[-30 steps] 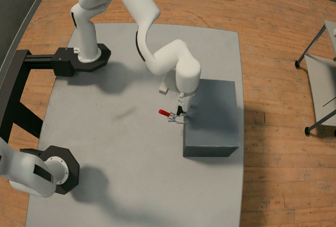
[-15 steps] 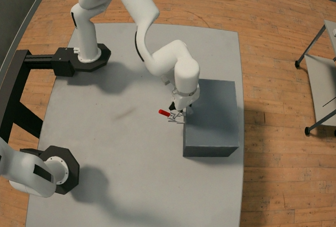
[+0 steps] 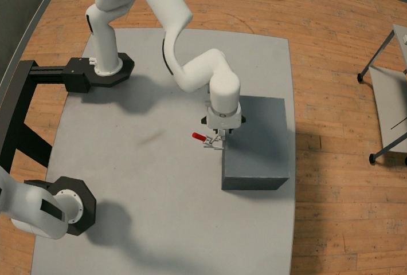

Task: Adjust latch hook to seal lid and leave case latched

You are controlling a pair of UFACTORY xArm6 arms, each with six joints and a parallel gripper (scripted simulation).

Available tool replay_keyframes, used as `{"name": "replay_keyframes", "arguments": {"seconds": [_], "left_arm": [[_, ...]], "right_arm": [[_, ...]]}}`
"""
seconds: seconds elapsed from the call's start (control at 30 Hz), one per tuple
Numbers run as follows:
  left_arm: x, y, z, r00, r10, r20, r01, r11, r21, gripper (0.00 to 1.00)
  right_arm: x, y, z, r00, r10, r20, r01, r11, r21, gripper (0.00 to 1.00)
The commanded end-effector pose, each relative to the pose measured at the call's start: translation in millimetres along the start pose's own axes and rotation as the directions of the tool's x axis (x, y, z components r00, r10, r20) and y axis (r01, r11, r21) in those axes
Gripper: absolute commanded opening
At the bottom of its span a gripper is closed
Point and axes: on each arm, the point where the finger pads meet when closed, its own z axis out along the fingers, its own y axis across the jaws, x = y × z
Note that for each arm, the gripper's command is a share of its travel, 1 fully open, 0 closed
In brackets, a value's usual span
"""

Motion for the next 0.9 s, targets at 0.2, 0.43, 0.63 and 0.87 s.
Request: {"name": "replay_keyframes", "arguments": {"seconds": [0.2,0.43,0.63,0.87], "left_arm": [[-1.0,2.0,-2.2,0.868,0.496,0.010,-0.496,0.868,-0.007,0.41],[-1.2,2.3,-2.0,0.750,0.661,0.001,-0.661,0.750,-0.016,0.41],[-1.3,2.7,-1.9,0.516,0.856,-0.015,-0.856,0.516,-0.022,0.41],[-1.5,3.1,-1.8,0.255,0.966,-0.034,-0.967,0.255,-0.022,0.41]], "right_arm": [[1.0,0.0,-1.7,1.000,0.000,-0.004,0.000,1.000,0.000,1.00],[1.0,0.0,-1.7,1.000,0.000,-0.004,0.000,1.000,0.000,1.00],[1.0,0.0,-1.7,1.000,0.000,-0.004,0.000,1.000,0.000,1.00],[1.0,0.0,-1.7,1.000,0.000,-0.004,0.000,1.000,0.000,1.00]]}}
